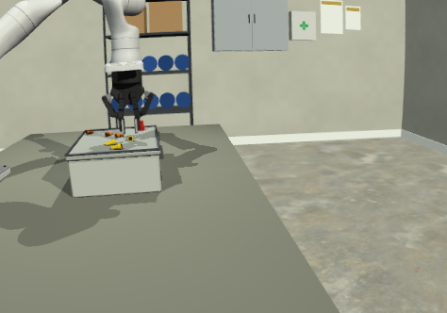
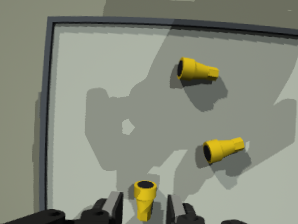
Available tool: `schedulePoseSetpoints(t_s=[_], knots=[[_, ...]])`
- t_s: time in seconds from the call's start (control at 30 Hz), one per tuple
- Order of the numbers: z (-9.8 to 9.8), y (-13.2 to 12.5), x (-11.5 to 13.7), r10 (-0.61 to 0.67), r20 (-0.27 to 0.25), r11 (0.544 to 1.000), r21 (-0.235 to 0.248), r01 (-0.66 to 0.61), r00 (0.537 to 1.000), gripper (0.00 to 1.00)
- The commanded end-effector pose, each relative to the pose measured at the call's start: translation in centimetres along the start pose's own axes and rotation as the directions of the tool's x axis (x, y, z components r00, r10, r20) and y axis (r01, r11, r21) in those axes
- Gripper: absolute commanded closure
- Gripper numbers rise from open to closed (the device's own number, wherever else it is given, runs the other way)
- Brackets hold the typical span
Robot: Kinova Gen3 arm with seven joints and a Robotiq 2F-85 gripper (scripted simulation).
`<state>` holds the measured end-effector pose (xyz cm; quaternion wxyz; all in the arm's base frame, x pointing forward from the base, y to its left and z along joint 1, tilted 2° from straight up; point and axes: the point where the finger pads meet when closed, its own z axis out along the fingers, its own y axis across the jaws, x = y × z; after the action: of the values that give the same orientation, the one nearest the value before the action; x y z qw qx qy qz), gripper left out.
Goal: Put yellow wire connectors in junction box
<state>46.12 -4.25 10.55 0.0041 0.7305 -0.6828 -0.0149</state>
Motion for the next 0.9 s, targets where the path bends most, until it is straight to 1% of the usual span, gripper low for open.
schedulePoseSetpoints(t_s=[0.0,0.67,0.87], knots=[[-0.1,0.0,0.0,0.0,0.0,1.0,0.002,0.0,1.0,0.64],[-0.1,-0.1,0.0,0.0,0.0,1.0,0.002,0.0,1.0,0.64],[1.0,-0.1,0.0,0.0,0.0,1.0,0.002,0.0,1.0,0.64]])
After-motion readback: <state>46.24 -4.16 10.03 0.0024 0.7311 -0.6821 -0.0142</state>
